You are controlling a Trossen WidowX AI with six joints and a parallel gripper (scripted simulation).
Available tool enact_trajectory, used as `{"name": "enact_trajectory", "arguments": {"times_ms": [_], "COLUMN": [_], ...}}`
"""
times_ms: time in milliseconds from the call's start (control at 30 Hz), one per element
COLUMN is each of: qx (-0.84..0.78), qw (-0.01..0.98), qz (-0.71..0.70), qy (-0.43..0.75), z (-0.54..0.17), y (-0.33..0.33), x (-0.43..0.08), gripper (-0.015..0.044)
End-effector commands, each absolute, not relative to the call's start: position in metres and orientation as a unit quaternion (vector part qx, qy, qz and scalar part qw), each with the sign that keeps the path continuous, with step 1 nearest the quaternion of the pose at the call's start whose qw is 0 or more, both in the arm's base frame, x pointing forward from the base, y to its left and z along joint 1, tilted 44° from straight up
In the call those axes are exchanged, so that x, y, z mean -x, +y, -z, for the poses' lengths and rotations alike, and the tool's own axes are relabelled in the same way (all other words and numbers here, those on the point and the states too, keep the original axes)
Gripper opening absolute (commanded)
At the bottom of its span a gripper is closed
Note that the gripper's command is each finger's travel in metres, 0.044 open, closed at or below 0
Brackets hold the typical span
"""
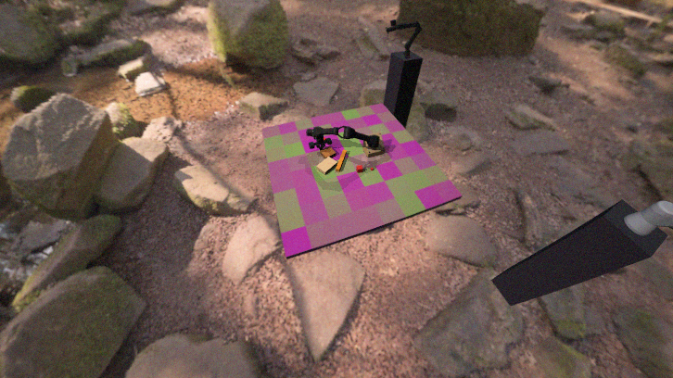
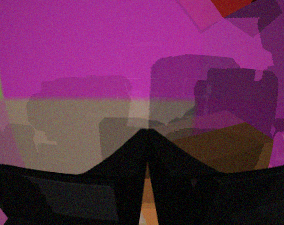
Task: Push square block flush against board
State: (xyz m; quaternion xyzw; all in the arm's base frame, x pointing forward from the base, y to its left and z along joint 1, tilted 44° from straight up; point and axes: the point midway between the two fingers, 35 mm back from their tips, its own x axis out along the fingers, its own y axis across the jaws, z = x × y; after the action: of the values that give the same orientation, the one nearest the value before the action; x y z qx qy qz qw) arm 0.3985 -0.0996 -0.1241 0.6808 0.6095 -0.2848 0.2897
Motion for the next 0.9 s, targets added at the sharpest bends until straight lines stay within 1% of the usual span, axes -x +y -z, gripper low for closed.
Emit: {"name": "enact_trajectory", "arguments": {"times_ms": [0, 867], "qx": [-0.679, -0.679], "qw": [0.283, 0.283], "qz": [0.283, 0.283], "qy": [0.615, 0.615], "z": [0.121, 0.103], "y": [-0.089, -0.069], "x": [-0.397, -0.394], "gripper": [0.0000, 0.0000]}}
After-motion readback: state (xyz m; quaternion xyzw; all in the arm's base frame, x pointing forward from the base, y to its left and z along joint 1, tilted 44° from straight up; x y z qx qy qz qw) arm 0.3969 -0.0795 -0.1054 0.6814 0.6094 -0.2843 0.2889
